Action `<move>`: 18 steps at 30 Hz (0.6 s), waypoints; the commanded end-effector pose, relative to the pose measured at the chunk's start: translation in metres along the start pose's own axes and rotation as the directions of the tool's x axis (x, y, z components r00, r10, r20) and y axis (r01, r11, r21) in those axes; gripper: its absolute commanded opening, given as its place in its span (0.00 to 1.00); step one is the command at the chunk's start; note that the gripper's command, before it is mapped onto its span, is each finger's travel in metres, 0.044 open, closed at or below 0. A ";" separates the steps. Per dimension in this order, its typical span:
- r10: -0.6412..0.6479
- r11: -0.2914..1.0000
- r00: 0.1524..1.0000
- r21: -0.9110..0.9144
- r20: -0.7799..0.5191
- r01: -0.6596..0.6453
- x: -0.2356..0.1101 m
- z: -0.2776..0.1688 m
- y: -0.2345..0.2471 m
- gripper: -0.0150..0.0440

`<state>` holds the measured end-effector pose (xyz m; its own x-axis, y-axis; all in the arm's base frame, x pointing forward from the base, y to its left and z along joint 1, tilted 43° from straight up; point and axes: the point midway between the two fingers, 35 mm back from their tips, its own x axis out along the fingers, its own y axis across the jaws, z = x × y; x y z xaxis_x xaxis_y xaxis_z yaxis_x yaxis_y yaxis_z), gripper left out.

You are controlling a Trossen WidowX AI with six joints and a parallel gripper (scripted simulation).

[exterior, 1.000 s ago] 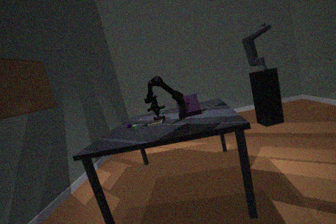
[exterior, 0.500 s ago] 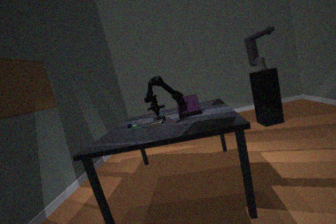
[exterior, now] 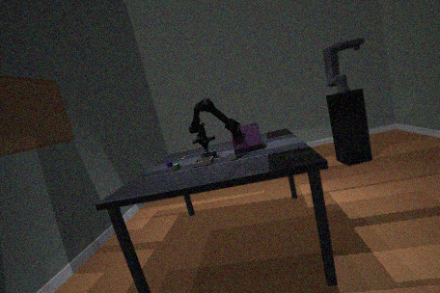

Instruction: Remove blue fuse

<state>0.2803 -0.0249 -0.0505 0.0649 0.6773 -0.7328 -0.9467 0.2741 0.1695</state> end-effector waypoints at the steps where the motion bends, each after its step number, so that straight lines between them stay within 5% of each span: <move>1: -0.003 1.000 1.000 -0.005 -0.005 0.003 -0.004 0.000 -0.001 0.25; 18: -0.003 1.000 1.000 -0.004 -0.004 0.003 -0.012 0.000 0.000 0.25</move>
<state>0.2794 -0.0308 -0.0438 0.0658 0.6781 -0.7320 -0.9463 0.2751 0.1698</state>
